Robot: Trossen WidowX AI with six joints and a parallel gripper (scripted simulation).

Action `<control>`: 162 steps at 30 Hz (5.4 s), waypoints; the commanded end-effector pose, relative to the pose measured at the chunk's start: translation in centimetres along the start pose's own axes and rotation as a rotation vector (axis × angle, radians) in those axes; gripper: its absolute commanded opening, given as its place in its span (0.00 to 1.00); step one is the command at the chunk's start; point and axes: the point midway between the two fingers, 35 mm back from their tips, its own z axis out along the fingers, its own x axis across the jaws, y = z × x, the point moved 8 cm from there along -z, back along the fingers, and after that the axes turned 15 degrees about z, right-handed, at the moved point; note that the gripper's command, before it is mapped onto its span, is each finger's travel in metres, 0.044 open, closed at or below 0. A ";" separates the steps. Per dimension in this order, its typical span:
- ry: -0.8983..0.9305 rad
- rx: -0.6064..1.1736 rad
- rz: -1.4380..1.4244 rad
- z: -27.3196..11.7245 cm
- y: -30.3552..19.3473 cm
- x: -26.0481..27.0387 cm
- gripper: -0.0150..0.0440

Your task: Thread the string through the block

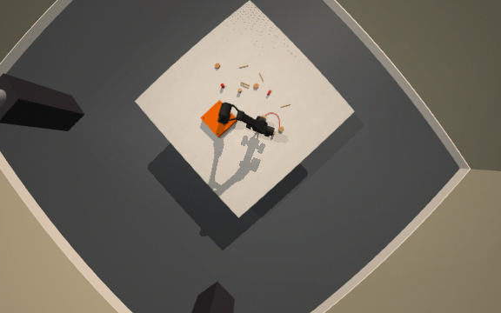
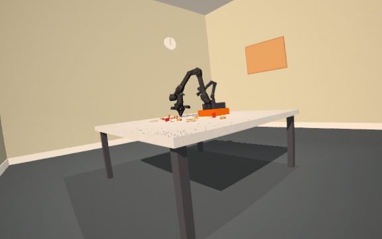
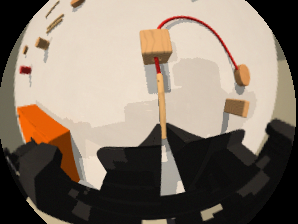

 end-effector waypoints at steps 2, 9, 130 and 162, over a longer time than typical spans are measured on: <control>0.001 -0.004 -0.002 0.0 -0.8 0.0 0.25; 0.000 -0.004 -0.002 -0.1 -1.8 -0.2 0.25; 0.004 -0.002 0.004 0.8 -3.5 -0.7 0.25; -0.026 -0.018 0.000 -7.4 -2.4 -1.0 0.74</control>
